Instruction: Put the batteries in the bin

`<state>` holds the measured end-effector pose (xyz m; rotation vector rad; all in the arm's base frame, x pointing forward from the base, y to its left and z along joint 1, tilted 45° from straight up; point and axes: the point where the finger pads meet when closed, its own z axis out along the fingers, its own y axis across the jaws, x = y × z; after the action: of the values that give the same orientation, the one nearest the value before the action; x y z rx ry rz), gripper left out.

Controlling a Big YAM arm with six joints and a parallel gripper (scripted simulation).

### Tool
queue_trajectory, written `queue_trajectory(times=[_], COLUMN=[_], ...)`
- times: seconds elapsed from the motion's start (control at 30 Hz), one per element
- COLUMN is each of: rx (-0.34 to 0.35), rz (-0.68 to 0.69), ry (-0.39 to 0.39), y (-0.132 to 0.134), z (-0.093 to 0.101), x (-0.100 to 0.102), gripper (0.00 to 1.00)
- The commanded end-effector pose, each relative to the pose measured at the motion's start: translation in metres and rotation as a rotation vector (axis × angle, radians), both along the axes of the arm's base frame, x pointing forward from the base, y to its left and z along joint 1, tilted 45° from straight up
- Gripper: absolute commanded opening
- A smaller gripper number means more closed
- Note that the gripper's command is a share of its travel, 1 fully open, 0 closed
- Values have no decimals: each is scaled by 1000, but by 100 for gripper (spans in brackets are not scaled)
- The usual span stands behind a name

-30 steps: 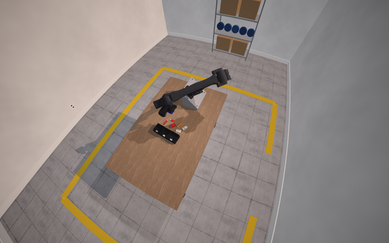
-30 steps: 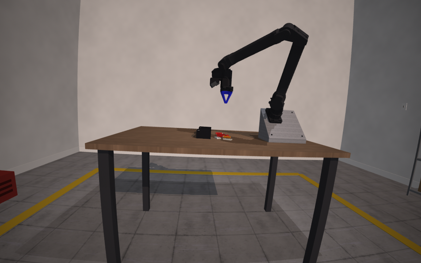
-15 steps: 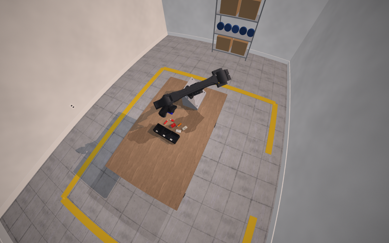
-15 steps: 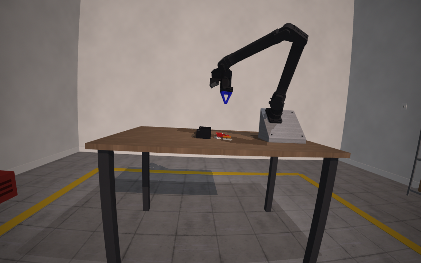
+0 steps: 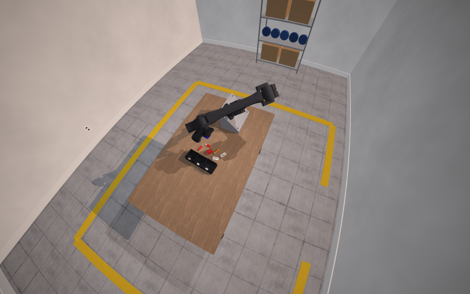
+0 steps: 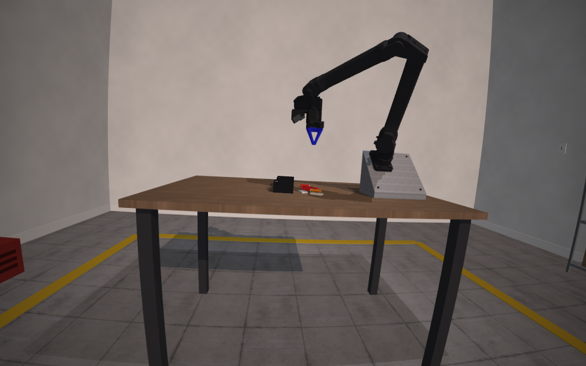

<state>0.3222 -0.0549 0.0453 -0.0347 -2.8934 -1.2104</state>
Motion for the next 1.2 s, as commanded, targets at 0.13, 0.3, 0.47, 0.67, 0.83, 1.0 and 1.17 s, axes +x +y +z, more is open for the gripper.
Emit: queue_trajectory(times=[0.13,0.3,0.47,0.67,0.83,1.0,1.17], rx=[-29,-28,-29,-27,-27,-26,-26], rz=[-8,-11,-8,-10,-11,-10,-11], ry=[-52,-51,-52,-49,-49,-47,-46], y=[-13,-13,-12,-13,-13,-12,-12], z=[14,14,14,14,14,15,16], x=[30,31,31,32,32,32,32], gripper=[8,8,8,8,8,8,8])
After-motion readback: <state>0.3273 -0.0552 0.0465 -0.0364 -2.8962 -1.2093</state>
